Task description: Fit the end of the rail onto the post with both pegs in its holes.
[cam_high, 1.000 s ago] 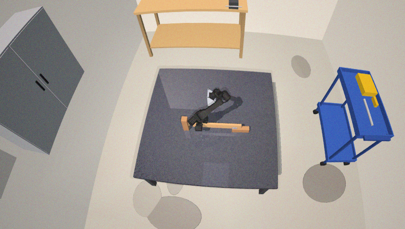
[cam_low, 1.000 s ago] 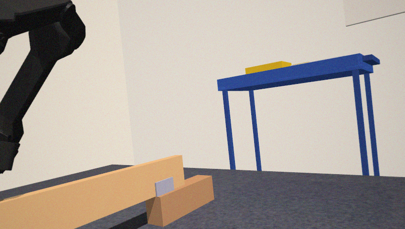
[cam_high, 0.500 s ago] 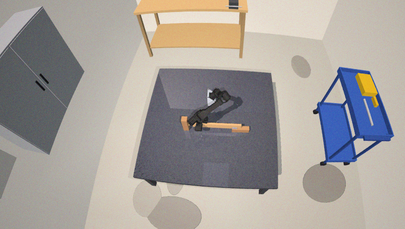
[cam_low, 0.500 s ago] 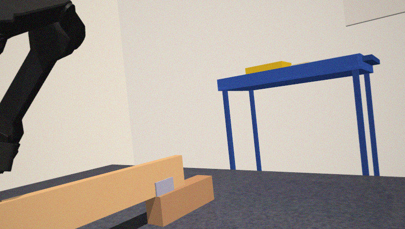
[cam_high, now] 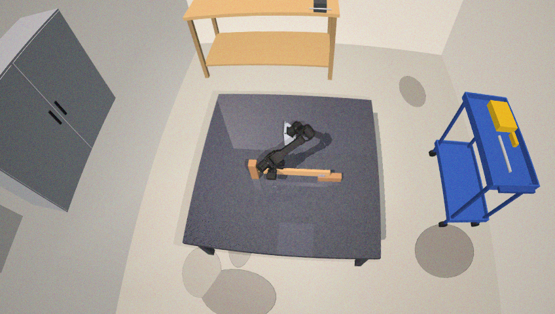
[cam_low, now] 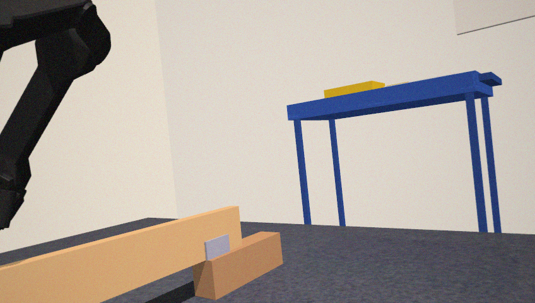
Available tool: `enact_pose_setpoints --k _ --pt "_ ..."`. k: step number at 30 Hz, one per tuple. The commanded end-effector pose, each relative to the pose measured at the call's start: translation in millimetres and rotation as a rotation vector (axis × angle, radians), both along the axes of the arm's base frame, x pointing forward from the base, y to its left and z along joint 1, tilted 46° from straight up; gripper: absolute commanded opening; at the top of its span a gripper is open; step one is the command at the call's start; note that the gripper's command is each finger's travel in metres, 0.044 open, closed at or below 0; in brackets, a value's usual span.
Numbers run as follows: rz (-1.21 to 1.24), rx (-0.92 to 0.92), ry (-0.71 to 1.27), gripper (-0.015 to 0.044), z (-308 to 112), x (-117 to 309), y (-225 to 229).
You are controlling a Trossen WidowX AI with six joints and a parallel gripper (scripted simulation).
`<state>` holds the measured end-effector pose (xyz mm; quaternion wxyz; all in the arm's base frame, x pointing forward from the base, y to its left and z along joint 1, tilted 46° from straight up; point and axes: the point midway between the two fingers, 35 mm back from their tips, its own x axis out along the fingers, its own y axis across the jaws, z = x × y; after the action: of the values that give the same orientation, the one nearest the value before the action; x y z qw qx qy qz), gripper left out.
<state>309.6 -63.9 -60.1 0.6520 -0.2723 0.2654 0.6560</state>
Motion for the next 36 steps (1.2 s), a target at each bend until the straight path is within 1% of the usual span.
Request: enact_pose_setpoints --k 1,36 --pt "-0.004 -0.005 -0.007 0.0000 0.1 1.7 -5.1" --pt "-0.004 -0.006 -0.007 0.0000 -6.4 2.5 -12.6"
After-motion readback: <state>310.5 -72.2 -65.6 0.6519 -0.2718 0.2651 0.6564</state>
